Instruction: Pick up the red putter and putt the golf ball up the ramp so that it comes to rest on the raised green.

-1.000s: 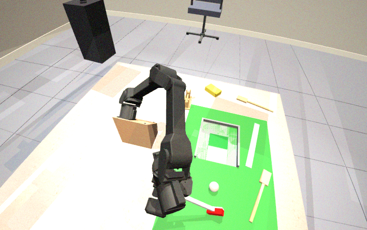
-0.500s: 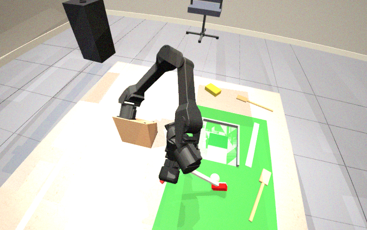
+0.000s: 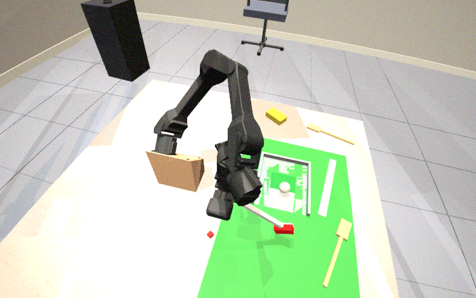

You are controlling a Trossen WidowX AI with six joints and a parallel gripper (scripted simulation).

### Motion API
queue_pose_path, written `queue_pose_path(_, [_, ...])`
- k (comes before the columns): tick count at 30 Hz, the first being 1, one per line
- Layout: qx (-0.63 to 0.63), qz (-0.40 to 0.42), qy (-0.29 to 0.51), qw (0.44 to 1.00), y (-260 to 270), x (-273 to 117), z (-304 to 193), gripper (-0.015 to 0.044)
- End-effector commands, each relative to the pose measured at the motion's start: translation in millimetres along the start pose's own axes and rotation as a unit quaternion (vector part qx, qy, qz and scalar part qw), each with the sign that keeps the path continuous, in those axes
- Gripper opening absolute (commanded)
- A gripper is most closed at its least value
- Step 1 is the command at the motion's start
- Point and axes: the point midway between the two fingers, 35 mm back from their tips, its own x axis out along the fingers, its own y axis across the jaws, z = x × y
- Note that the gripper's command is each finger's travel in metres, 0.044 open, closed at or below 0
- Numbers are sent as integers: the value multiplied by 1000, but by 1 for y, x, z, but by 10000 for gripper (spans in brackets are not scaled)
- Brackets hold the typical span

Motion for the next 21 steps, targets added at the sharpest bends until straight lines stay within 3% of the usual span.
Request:
queue_pose_path(1, [-4,-5,-7,1000,0,-29,2,0])
queue_pose_path(21, [-1,-5,-8,1000,-1,-25,1,0])
